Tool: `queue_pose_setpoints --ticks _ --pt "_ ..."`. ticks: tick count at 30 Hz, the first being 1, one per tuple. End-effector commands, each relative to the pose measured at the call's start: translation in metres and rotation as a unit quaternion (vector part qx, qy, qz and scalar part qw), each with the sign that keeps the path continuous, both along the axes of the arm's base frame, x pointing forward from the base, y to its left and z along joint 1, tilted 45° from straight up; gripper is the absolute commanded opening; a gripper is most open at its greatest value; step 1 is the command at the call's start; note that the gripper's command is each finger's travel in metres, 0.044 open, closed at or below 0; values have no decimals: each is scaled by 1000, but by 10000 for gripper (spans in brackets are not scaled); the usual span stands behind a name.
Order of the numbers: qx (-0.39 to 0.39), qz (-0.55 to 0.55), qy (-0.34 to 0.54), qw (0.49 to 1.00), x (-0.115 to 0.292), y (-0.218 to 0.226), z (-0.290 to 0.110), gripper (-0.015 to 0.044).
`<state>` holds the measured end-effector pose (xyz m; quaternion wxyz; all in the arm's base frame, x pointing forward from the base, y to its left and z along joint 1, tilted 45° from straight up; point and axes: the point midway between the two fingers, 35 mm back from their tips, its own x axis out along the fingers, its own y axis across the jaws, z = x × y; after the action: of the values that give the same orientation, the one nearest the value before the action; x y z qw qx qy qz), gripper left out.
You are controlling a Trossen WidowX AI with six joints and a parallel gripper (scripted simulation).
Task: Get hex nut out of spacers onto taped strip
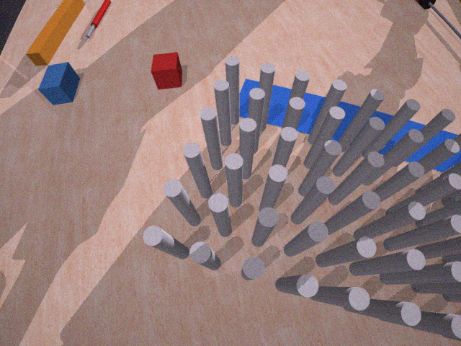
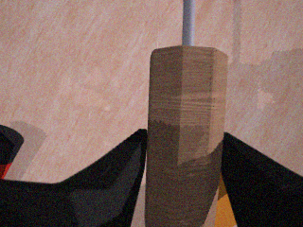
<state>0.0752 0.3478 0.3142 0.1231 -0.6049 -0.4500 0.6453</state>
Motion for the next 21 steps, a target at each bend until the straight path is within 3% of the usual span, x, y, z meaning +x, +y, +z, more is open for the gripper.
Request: queue_pose_setpoints --ticks 1,21 --pt "-1 -1 2 1000 0 3 -3 0" --pt "0 -1 2 1000 1 18 -20 0"
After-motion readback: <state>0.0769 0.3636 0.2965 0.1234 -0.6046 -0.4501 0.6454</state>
